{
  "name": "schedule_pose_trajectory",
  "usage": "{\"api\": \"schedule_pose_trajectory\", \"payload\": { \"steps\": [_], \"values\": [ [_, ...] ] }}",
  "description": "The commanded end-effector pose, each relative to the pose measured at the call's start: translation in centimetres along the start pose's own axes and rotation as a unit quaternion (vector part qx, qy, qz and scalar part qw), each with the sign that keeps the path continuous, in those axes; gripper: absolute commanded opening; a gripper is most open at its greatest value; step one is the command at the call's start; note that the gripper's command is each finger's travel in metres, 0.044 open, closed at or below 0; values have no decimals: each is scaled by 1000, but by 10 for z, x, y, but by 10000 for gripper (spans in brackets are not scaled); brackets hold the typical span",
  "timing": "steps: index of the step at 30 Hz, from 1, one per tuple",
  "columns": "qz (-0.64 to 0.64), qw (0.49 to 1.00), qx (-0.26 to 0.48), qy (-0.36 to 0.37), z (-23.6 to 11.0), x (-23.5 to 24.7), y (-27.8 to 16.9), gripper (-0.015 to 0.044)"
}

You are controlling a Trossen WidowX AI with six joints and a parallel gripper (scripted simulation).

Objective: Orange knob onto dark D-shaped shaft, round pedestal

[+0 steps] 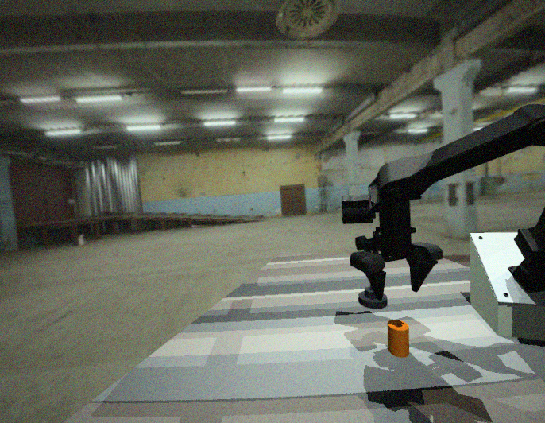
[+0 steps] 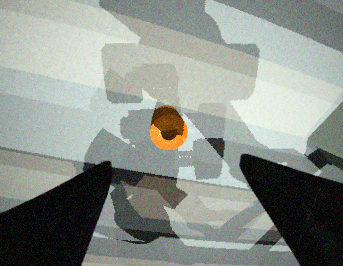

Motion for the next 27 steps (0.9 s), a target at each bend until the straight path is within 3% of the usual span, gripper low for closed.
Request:
{"api": "schedule_pose_trajectory", "payload": {
  "steps": [1, 6, 16, 20, 27],
  "values": [
    [-292, 957, 1, 3, 0, 0, 1, 440],
    [-451, 893, 0, 3, 0, 0, 2, 440],
    [-451, 893, 0, 3, 0, 0, 2, 440],
    [-451, 893, 0, 4, 32, 0, 1, 440],
    [-451, 893, 0, 4, 48, 1, -1, 440]
  ]
}}
Point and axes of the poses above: the point midway between the two fingers, 35 mm back from their tips, its own z axis out along the fingers, its own x axis across the jaws, y = z × x, the point moved 9 cm from there along -z, back along the fingers, and after that the axes turned 6 degrees about z, right-handed, at the moved point
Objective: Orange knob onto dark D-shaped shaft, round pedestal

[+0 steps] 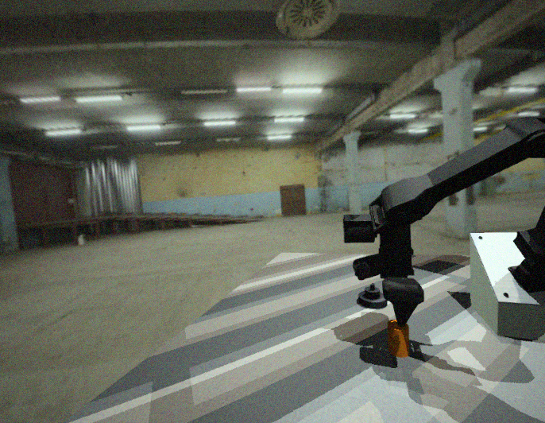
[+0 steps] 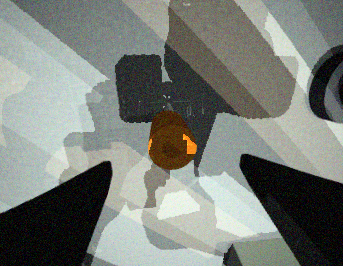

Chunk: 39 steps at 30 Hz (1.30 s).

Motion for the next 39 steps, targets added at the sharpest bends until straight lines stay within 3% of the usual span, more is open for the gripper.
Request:
{"api": "schedule_pose_trajectory", "payload": {
  "steps": [1, 39],
  "values": [
    [2, 1000, 0, 1, 9, 1, 0, 440],
    [2, 1000, 0, 2, 67, 2, 0, 440]
  ]
}}
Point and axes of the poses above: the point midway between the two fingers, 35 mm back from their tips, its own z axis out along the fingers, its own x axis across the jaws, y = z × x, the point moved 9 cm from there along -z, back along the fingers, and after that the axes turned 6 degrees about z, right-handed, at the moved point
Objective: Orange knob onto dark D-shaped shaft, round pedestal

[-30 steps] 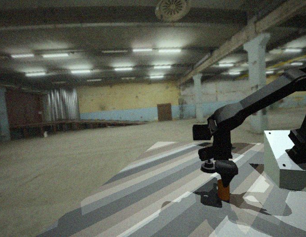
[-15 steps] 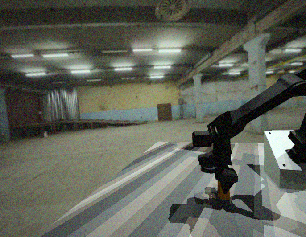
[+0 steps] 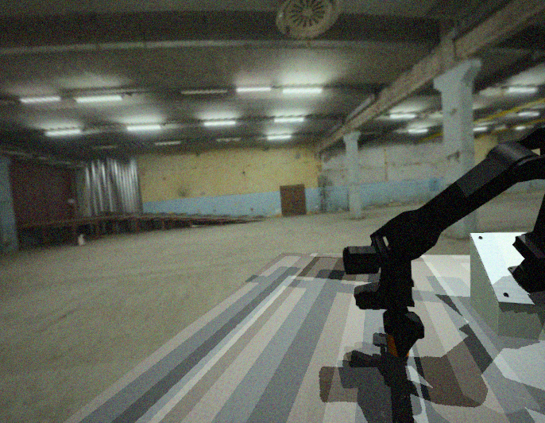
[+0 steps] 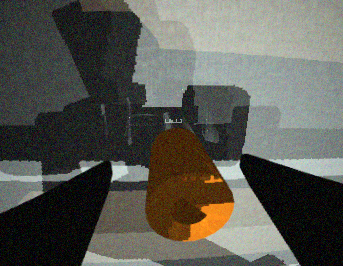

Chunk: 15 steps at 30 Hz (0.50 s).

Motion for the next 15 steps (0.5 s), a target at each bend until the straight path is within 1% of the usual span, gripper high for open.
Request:
{"api": "schedule_pose_trajectory", "payload": {
  "steps": [1, 7, 15],
  "values": [
    [3, 1000, -1, -2, 5, -1, 0, 440],
    [3, 1000, -1, -1, 12, -1, -1, 440],
    [3, 1000, -1, -1, 12, -1, -1, 230]
  ]
}}
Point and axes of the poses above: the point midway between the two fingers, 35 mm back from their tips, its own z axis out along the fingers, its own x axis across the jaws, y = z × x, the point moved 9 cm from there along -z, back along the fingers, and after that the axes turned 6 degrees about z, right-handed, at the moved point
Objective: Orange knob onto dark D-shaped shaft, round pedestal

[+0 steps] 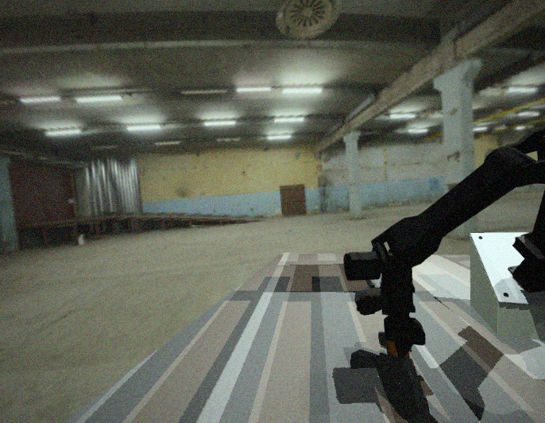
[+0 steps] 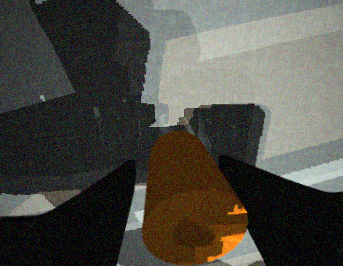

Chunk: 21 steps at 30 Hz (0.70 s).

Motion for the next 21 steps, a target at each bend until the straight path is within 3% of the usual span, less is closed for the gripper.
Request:
{"api": "schedule_pose_trajectory", "payload": {
  "steps": [1, 8, 14, 21],
  "values": [
    [2, 1000, -2, -2, 0, 0, 0, 204],
    [2, 1000, -2, -2, 0, 0, 0, 157],
    [2, 1000, -2, -6, -23, -3, 4, 0],
    [2, 1000, -2, -9, -73, -7, 5, 0]
  ]
}}
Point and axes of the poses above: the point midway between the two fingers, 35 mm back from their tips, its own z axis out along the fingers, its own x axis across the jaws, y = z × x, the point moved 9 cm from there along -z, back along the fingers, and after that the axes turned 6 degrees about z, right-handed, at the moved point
